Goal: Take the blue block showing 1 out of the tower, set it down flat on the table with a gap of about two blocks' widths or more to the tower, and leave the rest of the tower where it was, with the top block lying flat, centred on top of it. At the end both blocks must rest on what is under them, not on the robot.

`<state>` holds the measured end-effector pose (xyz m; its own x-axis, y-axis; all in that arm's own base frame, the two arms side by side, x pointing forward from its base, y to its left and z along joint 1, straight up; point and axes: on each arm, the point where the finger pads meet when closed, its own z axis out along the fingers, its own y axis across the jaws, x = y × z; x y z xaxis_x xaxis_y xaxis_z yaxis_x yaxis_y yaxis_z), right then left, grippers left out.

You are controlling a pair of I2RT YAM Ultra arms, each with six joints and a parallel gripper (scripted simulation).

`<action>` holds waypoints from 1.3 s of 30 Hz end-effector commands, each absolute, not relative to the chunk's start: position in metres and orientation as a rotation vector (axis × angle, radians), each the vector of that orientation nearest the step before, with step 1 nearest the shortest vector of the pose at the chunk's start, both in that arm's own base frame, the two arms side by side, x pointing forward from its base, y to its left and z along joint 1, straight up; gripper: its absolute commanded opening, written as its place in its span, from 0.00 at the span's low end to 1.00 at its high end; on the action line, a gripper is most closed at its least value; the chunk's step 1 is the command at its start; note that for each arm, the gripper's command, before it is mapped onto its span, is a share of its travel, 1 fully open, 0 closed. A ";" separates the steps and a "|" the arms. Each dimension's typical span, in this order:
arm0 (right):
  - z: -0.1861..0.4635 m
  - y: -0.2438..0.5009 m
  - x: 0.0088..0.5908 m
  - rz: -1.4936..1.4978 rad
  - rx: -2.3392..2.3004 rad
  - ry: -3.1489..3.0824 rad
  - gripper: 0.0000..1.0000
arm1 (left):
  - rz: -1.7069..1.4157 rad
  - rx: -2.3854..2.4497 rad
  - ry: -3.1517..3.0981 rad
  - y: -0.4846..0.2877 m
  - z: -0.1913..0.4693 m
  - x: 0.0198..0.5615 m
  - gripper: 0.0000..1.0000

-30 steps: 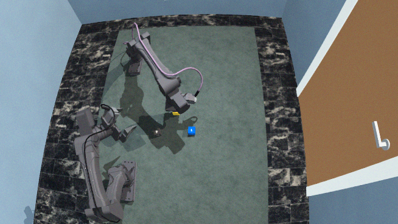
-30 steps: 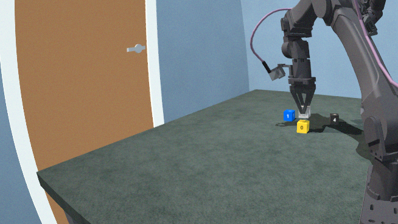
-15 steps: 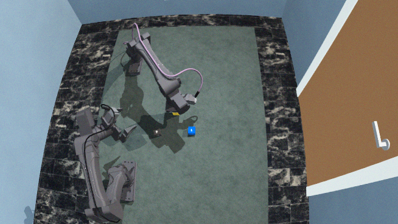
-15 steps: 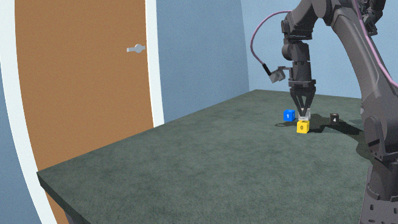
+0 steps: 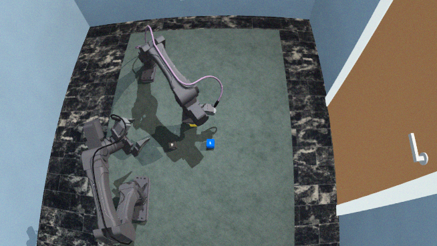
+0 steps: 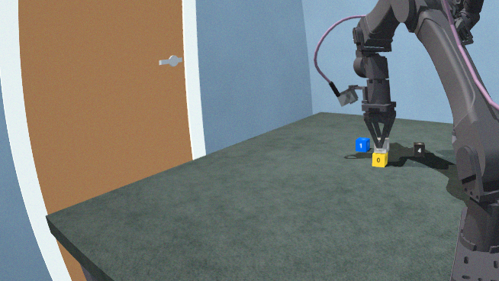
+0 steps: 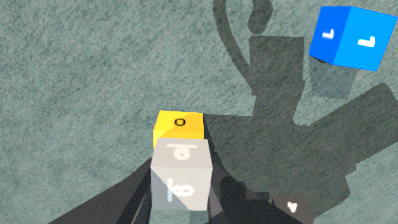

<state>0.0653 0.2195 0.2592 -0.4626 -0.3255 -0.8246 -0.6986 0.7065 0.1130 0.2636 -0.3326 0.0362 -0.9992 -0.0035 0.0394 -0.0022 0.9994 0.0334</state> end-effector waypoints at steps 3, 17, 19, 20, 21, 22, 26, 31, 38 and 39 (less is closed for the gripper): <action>0.270 0.219 0.067 0.580 -0.752 2.065 1.00 | -0.043 0.013 -3.121 -0.332 0.042 0.268 0.27; 0.270 0.219 0.067 0.580 -0.752 2.065 1.00 | 0.002 0.011 -3.147 -0.330 0.059 0.273 0.56; 0.270 0.219 0.067 0.580 -0.752 2.065 1.00 | 0.011 0.011 -3.153 -0.331 0.064 0.274 0.56; 0.270 0.219 0.067 0.580 -0.752 2.065 1.00 | 0.013 0.010 -3.154 -0.330 0.067 0.274 0.56; 0.270 0.219 0.067 0.580 -0.752 2.065 1.00 | 0.018 0.011 -3.157 -0.331 0.070 0.274 0.56; 0.270 0.219 0.067 0.580 -0.752 2.065 1.00 | 0.018 0.011 -3.157 -0.331 0.070 0.274 0.56; 0.270 0.219 0.067 0.580 -0.752 2.065 1.00 | 0.000 0.013 -3.147 -0.331 0.071 0.274 0.56; 0.270 0.219 0.067 0.580 -0.752 2.065 1.00 | -0.042 0.012 -3.125 -0.332 0.067 0.271 0.78; 0.270 0.219 0.067 0.580 -0.752 2.065 1.00 | -0.066 0.012 -3.111 -0.333 0.096 0.271 1.00; 0.270 0.219 0.067 0.580 -0.752 2.065 1.00 | -0.066 0.012 -3.111 -0.333 0.096 0.271 1.00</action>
<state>0.0653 0.2195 0.2592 -0.4626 -0.3255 -0.8246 -0.6986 0.7065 0.1130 0.2698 -0.3362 0.0764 -0.9995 -0.0068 0.0319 -0.0059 0.9996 0.0269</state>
